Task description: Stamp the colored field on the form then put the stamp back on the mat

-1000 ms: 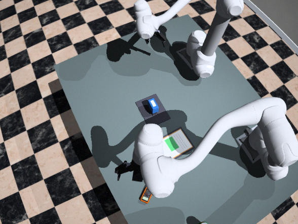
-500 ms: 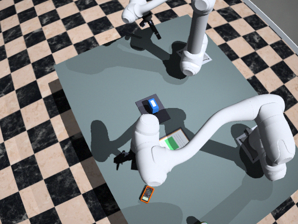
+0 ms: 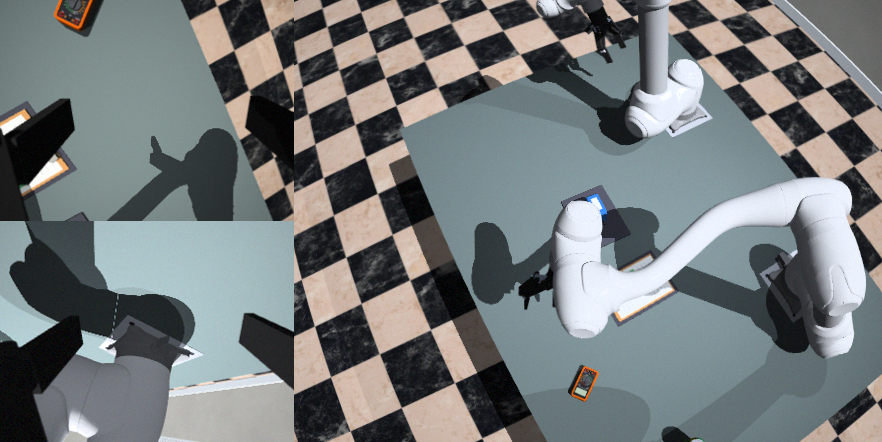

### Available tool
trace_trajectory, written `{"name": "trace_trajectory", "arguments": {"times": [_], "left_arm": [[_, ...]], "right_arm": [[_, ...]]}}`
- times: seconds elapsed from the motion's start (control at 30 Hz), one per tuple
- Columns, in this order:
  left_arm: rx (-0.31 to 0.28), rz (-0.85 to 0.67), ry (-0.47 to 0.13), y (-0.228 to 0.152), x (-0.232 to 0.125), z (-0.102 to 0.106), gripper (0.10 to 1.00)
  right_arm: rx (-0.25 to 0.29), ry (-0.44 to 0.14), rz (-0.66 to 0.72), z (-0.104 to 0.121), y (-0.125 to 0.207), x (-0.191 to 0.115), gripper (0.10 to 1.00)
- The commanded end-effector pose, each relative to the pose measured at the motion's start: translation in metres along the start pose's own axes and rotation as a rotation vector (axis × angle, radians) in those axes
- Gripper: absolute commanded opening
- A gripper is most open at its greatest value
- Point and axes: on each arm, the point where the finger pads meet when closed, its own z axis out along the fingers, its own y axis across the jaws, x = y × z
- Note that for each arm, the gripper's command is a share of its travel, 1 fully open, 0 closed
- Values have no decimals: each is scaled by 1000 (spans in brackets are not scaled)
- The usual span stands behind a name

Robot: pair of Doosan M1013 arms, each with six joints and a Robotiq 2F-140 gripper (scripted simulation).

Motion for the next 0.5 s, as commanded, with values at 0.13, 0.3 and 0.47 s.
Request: {"name": "trace_trajectory", "arguments": {"times": [0.13, 0.3, 0.47], "left_arm": [[15, -45, -29, -7, -58, 5, 1000], [29, -76, -47, -14, -99, 9, 1000], [39, -95, -58, -20, -123, 10, 1000]], "right_arm": [[167, -59, 385, 14, 76, -19, 1000], [216, -82, 491, 21, 96, -27, 1000], [229, -89, 519, 23, 101, -30, 1000]]}}
